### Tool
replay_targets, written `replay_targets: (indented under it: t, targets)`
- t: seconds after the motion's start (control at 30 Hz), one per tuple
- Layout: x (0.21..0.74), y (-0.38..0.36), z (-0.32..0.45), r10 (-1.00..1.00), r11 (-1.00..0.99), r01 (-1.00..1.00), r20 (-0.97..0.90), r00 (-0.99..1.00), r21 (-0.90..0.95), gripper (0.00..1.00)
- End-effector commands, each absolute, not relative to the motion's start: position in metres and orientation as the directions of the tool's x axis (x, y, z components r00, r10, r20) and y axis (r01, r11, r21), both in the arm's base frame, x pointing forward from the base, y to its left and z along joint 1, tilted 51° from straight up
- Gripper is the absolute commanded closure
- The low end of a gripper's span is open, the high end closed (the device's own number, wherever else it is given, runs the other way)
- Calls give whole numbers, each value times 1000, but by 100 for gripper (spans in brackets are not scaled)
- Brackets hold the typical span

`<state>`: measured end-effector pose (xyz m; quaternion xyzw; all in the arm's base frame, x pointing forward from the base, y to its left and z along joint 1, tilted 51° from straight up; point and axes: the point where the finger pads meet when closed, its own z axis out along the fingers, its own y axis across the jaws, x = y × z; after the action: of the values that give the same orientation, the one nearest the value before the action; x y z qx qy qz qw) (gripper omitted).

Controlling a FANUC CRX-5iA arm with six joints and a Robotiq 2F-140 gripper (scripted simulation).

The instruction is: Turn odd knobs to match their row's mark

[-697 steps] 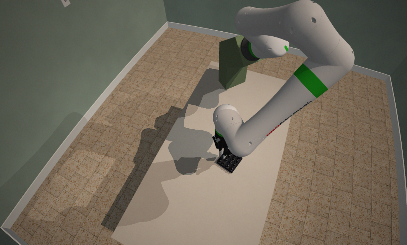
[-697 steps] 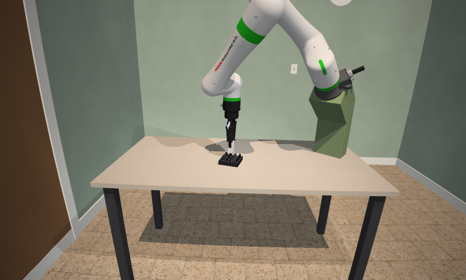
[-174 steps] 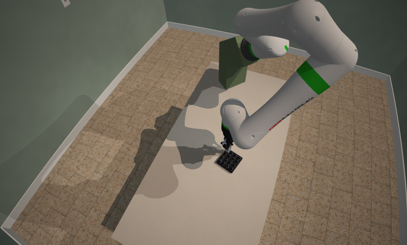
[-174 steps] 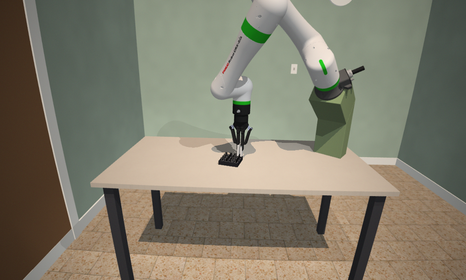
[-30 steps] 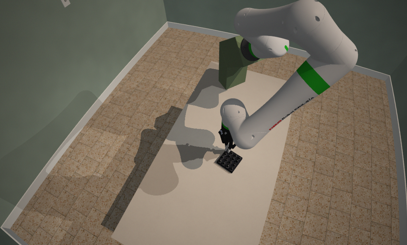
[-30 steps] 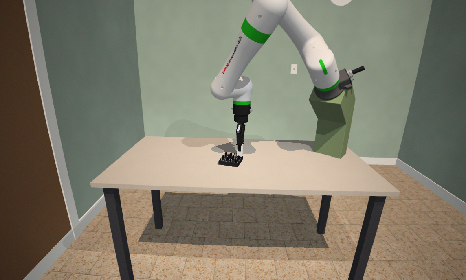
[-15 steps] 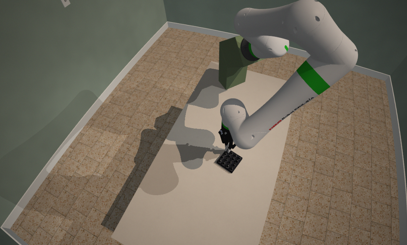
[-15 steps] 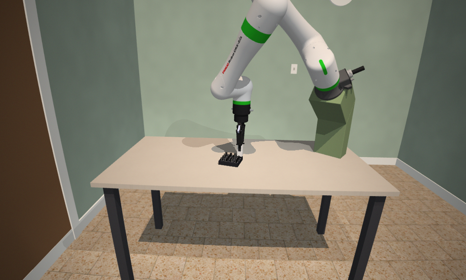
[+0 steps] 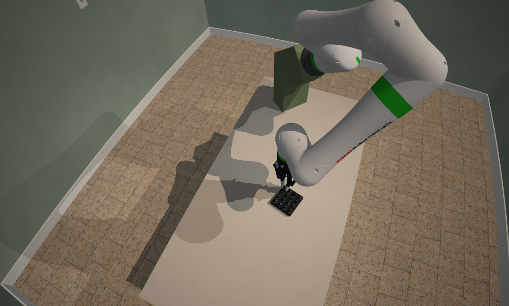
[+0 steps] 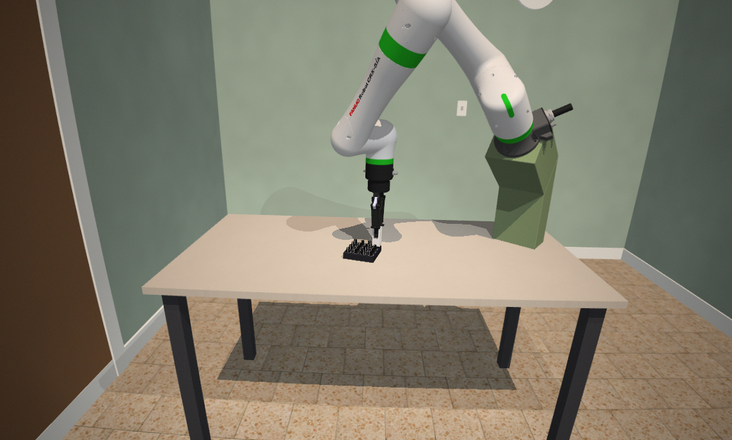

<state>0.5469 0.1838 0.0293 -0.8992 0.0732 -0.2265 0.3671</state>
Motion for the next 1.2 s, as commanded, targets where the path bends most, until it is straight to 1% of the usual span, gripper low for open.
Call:
replay_targets:
  t: [0.0,1.17]
  targets:
    - [547,184,29,-298,-720,35,354,887,-693,88]
    - [529,160,53,-298,-720,35,354,887,-693,88]
